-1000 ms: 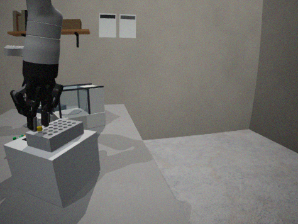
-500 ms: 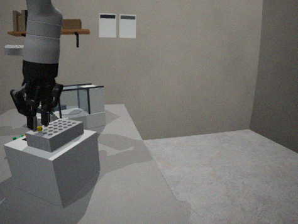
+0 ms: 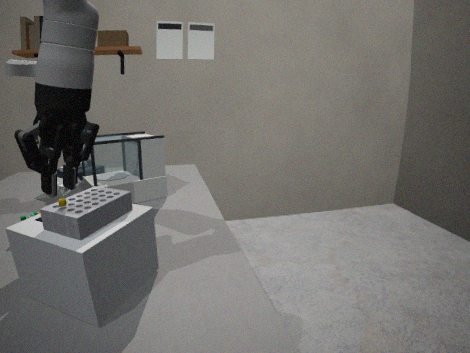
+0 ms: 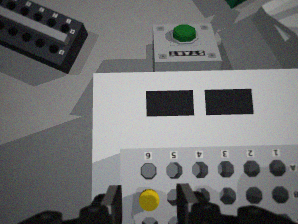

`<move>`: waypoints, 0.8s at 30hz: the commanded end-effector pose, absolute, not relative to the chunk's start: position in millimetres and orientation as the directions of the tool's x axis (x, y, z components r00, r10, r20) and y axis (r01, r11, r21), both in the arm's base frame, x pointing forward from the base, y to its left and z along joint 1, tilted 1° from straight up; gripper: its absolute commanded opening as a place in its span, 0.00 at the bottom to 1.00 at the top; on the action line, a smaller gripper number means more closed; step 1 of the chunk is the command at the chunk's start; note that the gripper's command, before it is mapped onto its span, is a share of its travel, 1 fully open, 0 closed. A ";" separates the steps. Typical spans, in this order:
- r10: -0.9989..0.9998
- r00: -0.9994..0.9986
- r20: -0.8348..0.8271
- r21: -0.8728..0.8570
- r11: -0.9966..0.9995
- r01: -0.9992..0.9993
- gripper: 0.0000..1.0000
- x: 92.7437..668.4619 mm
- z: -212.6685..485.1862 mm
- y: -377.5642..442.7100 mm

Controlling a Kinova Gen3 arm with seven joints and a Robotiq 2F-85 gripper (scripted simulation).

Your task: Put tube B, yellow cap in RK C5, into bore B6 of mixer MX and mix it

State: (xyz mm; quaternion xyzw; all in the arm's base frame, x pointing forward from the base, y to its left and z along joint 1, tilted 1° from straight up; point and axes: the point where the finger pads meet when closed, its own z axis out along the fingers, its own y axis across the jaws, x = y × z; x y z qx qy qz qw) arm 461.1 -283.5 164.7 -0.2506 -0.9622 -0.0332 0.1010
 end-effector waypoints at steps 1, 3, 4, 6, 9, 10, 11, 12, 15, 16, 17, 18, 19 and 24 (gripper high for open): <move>0.476 -0.854 0.209 0.013 0.872 0.489 0.42 461.4 168.9 -283.8; 0.476 -0.854 0.209 0.013 0.872 0.489 0.42 461.4 168.9 -283.8; 0.476 -0.854 0.209 0.013 0.872 0.489 0.42 461.4 170.2 -283.8; 0.476 -0.854 0.209 0.013 0.872 0.489 0.42 461.4 172.9 -283.8; 0.476 -0.854 0.209 0.013 0.872 0.489 0.42 461.4 176.9 -283.9; 0.476 -0.854 0.209 0.013 0.872 0.489 0.42 461.4 178.2 -283.9; 0.476 -0.854 0.209 0.013 0.872 0.489 0.42 461.4 179.6 -283.9; 0.476 -0.854 0.209 0.013 0.872 0.489 0.42 461.4 180.9 -283.9; 0.476 -0.854 0.209 0.013 0.872 0.489 0.42 461.3 184.9 -284.0; 0.476 -0.854 0.209 0.013 0.872 0.489 0.42 461.3 186.2 -284.0; 0.476 -0.854 0.209 0.013 0.872 0.489 0.42 461.3 187.6 -284.0; 0.476 -0.854 0.209 0.013 0.872 0.489 0.42 461.3 188.9 -284.0; 0.476 -0.854 0.209 0.013 0.872 0.489 0.42 461.3 188.9 -284.0; 0.476 -0.854 0.209 0.013 0.872 0.489 0.42 461.3 194.2 -284.1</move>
